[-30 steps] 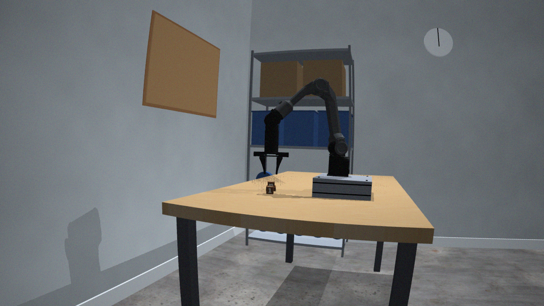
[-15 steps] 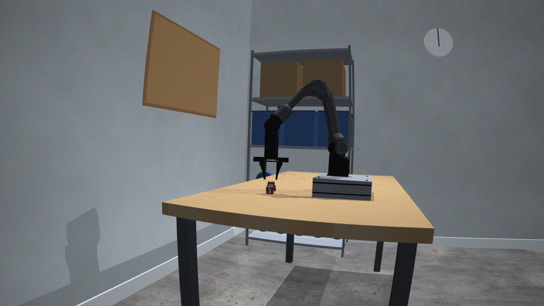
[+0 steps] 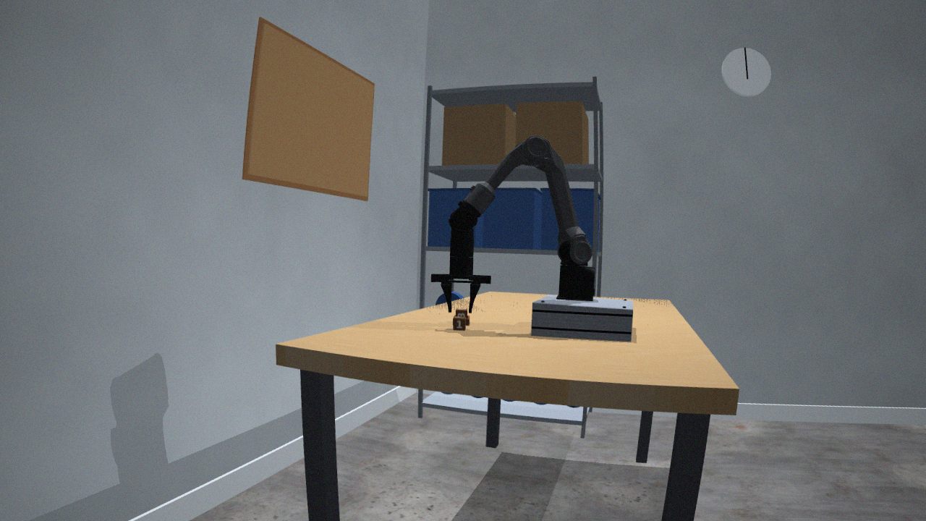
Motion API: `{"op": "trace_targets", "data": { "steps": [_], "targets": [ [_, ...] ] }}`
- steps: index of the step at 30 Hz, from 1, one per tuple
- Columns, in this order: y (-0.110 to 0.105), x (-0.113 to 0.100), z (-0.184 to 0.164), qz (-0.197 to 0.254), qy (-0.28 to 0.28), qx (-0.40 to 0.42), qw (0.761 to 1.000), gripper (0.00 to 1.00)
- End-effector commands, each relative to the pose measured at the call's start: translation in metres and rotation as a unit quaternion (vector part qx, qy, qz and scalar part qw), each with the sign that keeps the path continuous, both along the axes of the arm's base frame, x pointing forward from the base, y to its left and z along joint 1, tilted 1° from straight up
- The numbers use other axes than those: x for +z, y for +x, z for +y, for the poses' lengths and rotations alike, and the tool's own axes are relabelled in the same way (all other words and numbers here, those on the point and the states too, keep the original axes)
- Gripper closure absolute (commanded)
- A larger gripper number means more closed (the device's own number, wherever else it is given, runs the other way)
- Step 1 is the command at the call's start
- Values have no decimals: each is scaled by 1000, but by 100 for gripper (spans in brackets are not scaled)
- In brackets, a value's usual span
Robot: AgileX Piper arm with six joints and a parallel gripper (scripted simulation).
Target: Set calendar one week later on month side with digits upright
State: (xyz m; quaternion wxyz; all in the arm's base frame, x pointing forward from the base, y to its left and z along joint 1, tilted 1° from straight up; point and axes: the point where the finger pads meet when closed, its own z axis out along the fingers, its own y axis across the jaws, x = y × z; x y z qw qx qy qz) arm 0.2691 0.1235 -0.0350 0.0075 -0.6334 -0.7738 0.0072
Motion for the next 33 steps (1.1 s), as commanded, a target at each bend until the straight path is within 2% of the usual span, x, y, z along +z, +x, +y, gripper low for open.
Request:
{"op": "trace_targets", "data": {
  "steps": [1, 33],
  "targets": [
    [0, -2, 0, 0, 0, 0, 1000, 39],
    [0, -5, 0, 0, 1, 0, 1000, 39]
  ]
}}
